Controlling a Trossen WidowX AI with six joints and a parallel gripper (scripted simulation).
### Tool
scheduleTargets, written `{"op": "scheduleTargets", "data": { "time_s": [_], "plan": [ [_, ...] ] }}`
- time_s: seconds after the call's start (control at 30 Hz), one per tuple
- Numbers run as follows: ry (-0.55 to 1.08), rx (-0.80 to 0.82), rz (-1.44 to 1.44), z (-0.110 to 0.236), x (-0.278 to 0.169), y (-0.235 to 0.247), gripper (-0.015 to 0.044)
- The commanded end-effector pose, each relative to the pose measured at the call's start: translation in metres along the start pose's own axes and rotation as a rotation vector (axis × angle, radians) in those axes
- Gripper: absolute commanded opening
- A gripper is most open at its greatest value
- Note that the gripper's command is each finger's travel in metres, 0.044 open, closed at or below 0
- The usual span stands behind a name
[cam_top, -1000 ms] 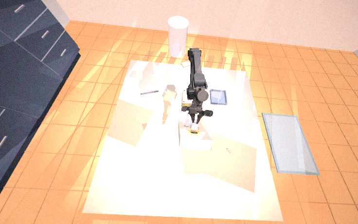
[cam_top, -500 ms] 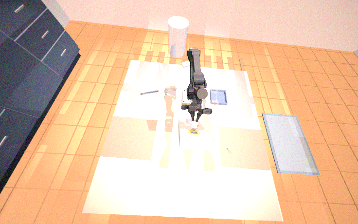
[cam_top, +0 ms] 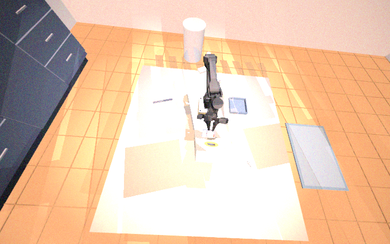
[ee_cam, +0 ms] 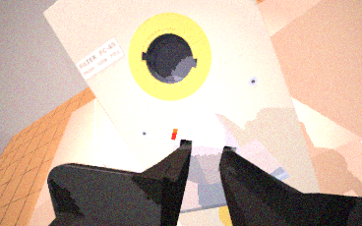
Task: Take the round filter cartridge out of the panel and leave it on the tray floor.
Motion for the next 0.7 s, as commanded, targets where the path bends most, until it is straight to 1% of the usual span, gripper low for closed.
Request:
{"op": "scheduleTargets", "data": {
  "time_s": [0.0, 0.1, 0.13, 0.53, 0.6, 0.67],
  "plan": [
    [0.000, 0.000, 0.000, 0.000, 0.000, 0.000, 0.0026],
    [0.000, 0.000, 0.000, 0.000, 0.000, 0.000, 0.0105],
    [0.000, 0.000, 0.000, 0.000, 0.000, 0.000, 0.0109],
    [-0.013, 0.005, -0.007, -0.001, -0.004, -0.003, 0.0109],
    [-0.013, 0.005, -0.008, 0.001, 0.002, 0.001, 0.0109],
    [-0.014, 0.005, -0.008, 0.004, 0.019, 0.013, 0.0109]
  ]
}}
Point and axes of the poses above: the point midway between the two fingers, 35 mm back from their tips, its own z axis back along the fingers, its own y axis across the jaws, x = y × z, the point moved 5 cm from there along z, back along the fingers, and after that the axes turned 4 degrees about -z, right-handed, at the moved point
